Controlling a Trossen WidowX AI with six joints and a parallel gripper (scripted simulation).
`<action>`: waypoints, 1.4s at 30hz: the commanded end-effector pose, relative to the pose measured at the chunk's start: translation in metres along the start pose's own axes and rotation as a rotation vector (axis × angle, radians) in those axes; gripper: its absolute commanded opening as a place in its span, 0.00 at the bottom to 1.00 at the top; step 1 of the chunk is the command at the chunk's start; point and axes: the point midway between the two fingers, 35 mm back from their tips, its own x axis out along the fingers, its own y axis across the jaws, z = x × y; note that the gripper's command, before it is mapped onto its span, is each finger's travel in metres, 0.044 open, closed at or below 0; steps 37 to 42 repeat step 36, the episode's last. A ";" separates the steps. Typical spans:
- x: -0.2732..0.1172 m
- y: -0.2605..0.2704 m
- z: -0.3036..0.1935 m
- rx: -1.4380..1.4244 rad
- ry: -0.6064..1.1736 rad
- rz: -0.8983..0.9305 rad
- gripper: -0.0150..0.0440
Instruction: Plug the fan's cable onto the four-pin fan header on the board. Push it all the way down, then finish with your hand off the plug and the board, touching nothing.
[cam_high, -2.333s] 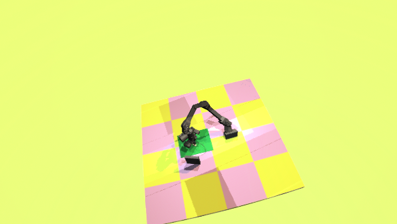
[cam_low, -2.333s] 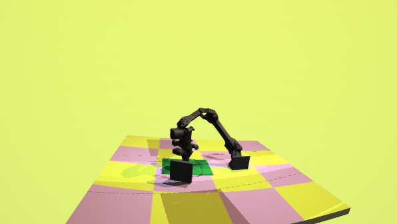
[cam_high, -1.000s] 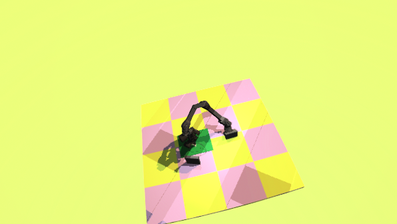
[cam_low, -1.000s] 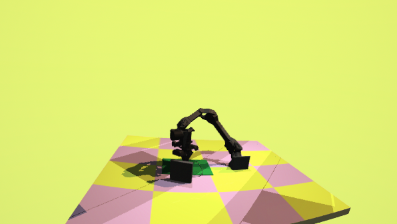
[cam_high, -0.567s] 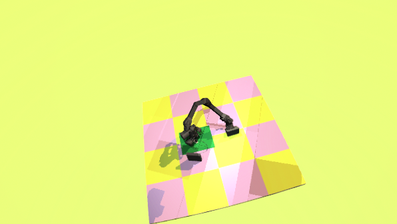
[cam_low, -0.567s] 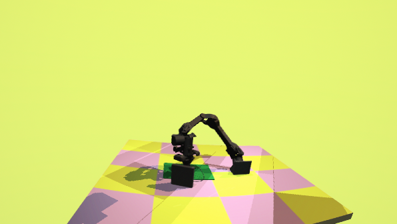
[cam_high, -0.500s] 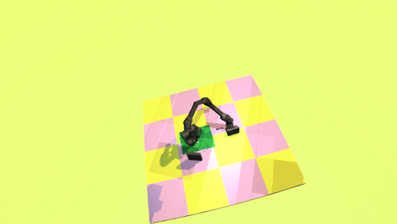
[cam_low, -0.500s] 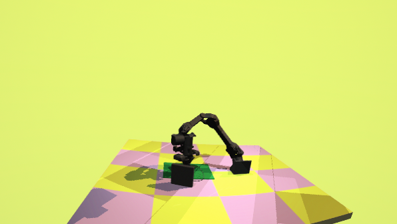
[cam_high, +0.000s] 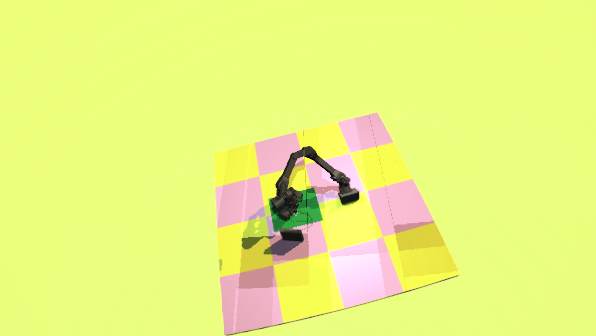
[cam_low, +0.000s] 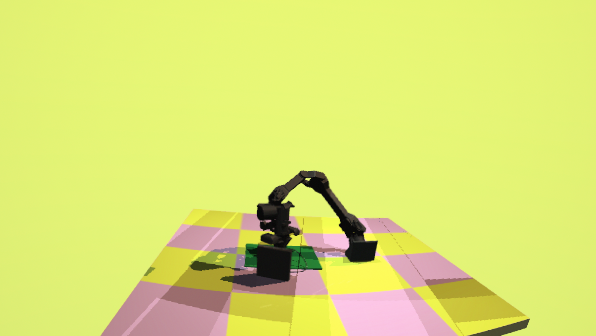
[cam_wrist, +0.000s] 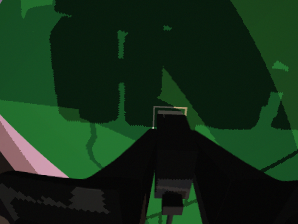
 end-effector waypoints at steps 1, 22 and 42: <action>0.004 0.000 0.000 -0.003 -0.003 -0.002 0.25; -0.054 0.000 -0.001 -0.004 0.000 -0.001 0.69; -0.055 -0.005 0.120 0.000 -0.006 -0.002 0.69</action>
